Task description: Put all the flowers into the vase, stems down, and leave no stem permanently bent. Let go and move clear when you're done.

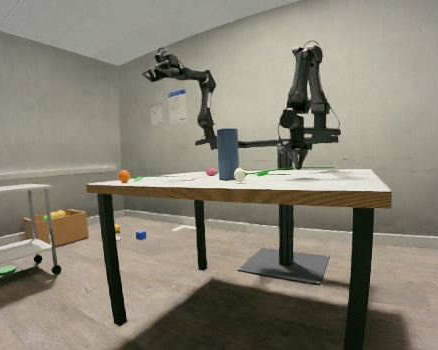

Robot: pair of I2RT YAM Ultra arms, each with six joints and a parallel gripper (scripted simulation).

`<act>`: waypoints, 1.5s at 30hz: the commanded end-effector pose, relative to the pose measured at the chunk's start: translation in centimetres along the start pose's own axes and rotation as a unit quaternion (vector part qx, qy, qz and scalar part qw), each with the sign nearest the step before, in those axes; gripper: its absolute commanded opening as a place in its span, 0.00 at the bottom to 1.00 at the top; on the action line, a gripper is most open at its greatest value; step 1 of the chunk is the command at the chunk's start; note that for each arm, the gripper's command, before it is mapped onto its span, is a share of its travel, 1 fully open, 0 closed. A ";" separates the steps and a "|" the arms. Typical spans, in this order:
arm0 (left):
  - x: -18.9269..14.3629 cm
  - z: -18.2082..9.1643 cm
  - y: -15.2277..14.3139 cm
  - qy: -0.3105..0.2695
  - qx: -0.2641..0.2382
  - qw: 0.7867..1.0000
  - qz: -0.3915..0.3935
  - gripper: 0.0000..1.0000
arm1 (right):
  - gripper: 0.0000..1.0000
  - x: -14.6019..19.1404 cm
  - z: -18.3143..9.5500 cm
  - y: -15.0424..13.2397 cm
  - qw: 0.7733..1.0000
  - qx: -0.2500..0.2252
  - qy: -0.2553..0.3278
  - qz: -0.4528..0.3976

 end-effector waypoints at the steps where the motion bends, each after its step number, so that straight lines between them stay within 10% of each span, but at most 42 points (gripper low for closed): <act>1: -0.6 0.2 -0.2 -0.003 0.000 1.000 0.002 0.00 | 1.00 0.1 -0.2 0.5 1.000 -0.013 0.005 -0.003; 45: -0.5 -6.7 -0.2 0.003 -0.005 1.000 0.003 0.00 | 1.00 0.1 -0.2 0.5 1.000 -0.013 0.005 -0.003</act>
Point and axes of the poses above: on each arm, the point where the finger pads meet when closed, its own z axis out along the fingers, its own x axis across the jaws, y = z × x, the point moved 9 cm from there along -z, back along the fingers, and after that the axes turned 13 degrees about -z, right-handed, at the moved point
